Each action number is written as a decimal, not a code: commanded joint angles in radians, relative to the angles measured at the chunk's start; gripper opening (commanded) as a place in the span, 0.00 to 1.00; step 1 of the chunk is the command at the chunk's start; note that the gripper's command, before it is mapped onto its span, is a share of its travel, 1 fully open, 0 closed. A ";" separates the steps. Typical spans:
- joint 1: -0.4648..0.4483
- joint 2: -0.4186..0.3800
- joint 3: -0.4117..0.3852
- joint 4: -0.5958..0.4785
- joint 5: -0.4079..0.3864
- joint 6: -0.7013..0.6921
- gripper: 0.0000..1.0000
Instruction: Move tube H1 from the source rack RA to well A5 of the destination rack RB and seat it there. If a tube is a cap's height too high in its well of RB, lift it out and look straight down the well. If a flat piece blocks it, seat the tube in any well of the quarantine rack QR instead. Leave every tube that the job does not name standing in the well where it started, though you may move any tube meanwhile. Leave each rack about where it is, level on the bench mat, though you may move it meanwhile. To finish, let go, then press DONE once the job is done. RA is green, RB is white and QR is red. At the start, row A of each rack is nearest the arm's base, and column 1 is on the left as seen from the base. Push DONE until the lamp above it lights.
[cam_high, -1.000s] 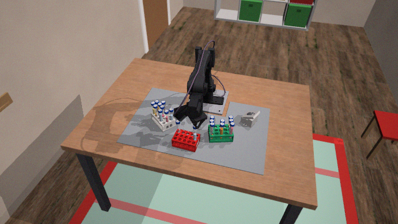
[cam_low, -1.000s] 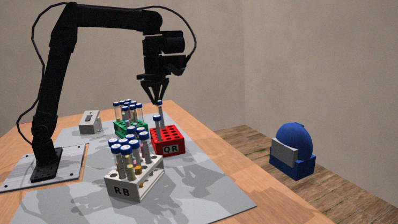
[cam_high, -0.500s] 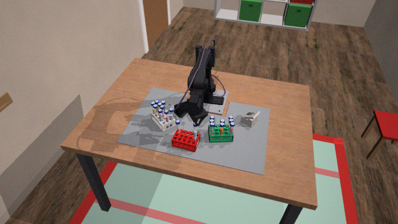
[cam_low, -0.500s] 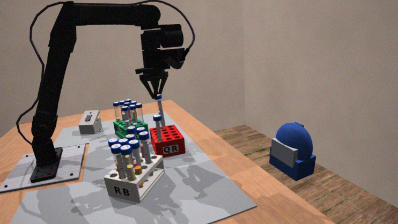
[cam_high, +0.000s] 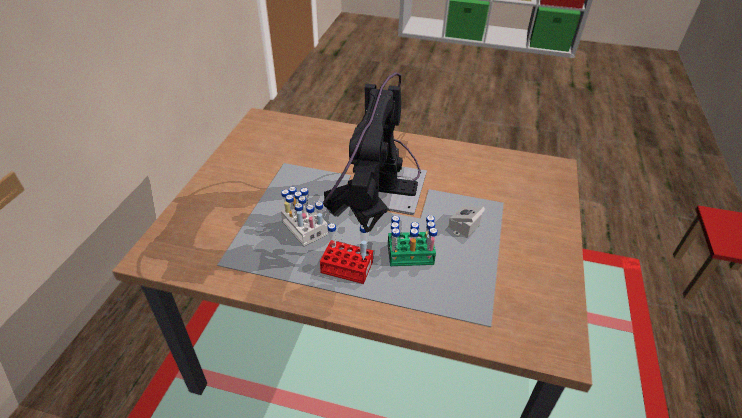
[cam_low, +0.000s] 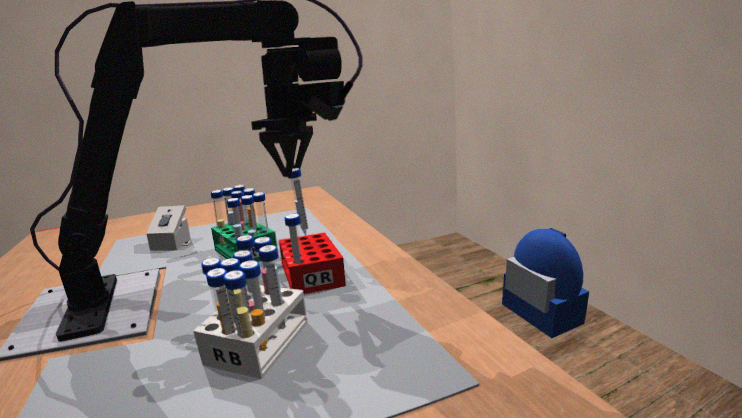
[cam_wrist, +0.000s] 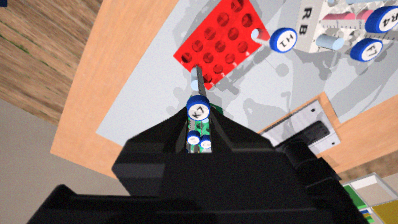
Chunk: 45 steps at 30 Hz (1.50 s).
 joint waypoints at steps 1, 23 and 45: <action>-0.014 0.004 0.046 -0.033 0.008 -0.006 0.00; 0.025 -0.152 -0.167 0.020 0.007 0.025 0.00; -0.009 -0.267 -0.301 0.038 0.009 -0.003 0.00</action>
